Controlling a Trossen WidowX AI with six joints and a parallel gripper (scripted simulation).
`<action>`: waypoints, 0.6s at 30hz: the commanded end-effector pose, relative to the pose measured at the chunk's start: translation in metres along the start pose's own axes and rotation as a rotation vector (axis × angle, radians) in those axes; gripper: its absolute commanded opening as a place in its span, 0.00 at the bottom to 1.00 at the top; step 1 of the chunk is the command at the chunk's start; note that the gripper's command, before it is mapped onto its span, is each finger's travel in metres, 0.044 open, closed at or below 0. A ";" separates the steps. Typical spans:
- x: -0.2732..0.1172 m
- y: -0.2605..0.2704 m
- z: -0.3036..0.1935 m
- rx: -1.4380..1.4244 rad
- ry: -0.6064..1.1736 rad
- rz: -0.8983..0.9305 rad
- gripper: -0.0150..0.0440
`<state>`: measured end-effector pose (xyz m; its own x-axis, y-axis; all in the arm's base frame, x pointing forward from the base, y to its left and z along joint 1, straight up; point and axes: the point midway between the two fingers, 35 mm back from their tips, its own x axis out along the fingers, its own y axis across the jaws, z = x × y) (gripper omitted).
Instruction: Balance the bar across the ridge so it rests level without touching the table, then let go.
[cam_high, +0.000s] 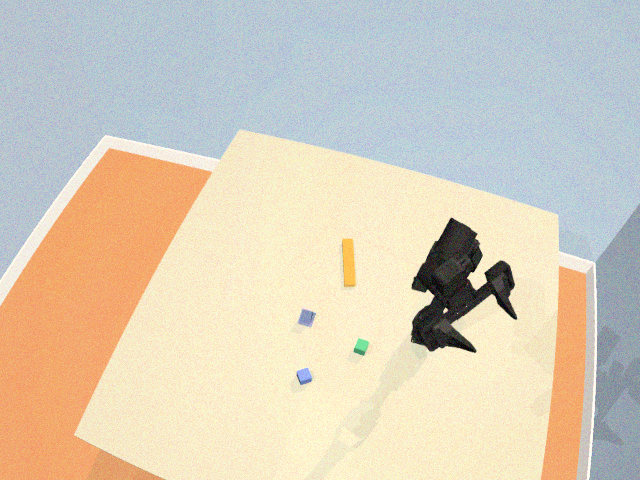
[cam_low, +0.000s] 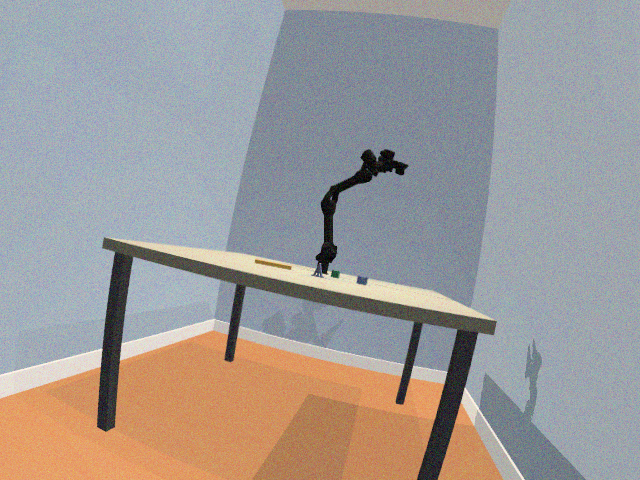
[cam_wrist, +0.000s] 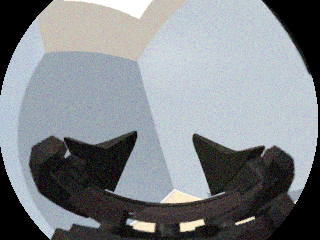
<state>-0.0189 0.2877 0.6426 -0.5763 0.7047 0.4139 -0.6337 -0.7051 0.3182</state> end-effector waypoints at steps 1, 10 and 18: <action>0.000 -0.001 0.000 -0.001 -0.001 -0.004 0.89; -0.021 -0.058 0.011 -0.018 -0.051 -0.194 0.79; -0.045 -0.096 0.023 -0.050 -0.109 -0.316 0.79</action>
<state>0.0600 0.3129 0.6231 -0.3436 0.8478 0.4040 -0.7803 -0.4971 0.3795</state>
